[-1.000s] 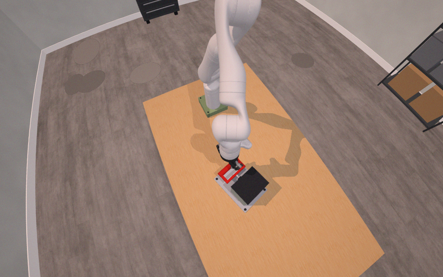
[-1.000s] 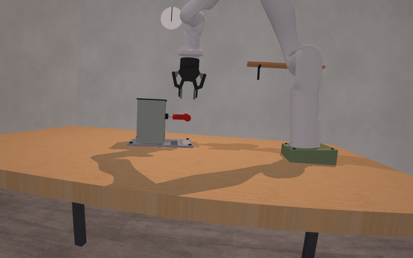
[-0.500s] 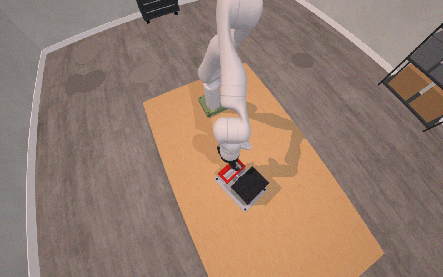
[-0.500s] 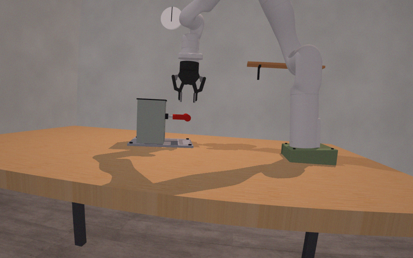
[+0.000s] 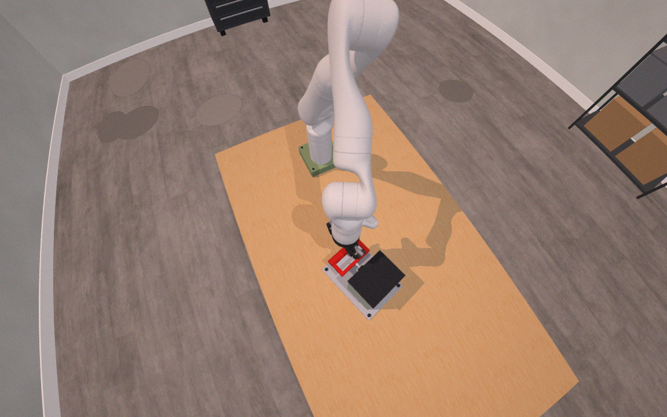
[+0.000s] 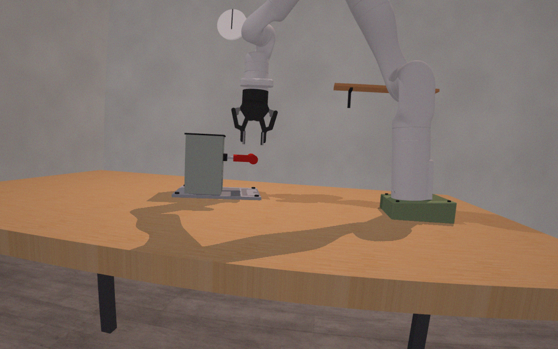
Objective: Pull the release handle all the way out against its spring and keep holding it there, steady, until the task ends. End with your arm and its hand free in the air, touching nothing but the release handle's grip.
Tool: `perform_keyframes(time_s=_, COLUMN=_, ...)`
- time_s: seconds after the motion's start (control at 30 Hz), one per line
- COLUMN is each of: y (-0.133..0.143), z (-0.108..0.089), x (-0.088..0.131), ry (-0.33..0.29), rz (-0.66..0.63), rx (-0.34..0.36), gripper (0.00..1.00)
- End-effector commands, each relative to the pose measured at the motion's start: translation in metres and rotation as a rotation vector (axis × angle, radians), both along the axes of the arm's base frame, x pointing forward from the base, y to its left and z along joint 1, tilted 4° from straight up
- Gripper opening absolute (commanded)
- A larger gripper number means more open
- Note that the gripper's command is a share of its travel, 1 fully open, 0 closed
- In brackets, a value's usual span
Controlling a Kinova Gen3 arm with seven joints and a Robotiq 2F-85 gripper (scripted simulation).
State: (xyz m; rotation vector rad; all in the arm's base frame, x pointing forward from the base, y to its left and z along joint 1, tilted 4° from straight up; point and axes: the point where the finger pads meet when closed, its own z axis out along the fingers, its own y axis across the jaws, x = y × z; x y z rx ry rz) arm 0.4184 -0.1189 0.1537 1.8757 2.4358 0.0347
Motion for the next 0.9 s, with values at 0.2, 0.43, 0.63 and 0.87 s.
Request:
perform_keyframes(time_s=0.2, y=-0.0014, z=-0.0103, x=0.0004, ry=-0.001, rz=0.002, rx=0.001, gripper=0.52)
perform_keyframes(time_s=0.43, y=-0.0016, z=-0.0143, x=0.0013, ry=-0.002, rz=0.002, rx=0.001, gripper=0.52)
perform_keyframes(time_s=0.63, y=-0.0016, z=-0.0149, x=0.0018, ry=-0.004, rz=0.002, rx=0.001, gripper=0.52)
perform_keyframes(time_s=0.87, y=-0.0017, z=-0.0148, x=0.0019, ry=-0.004, rz=0.002, rx=0.001, gripper=0.52)
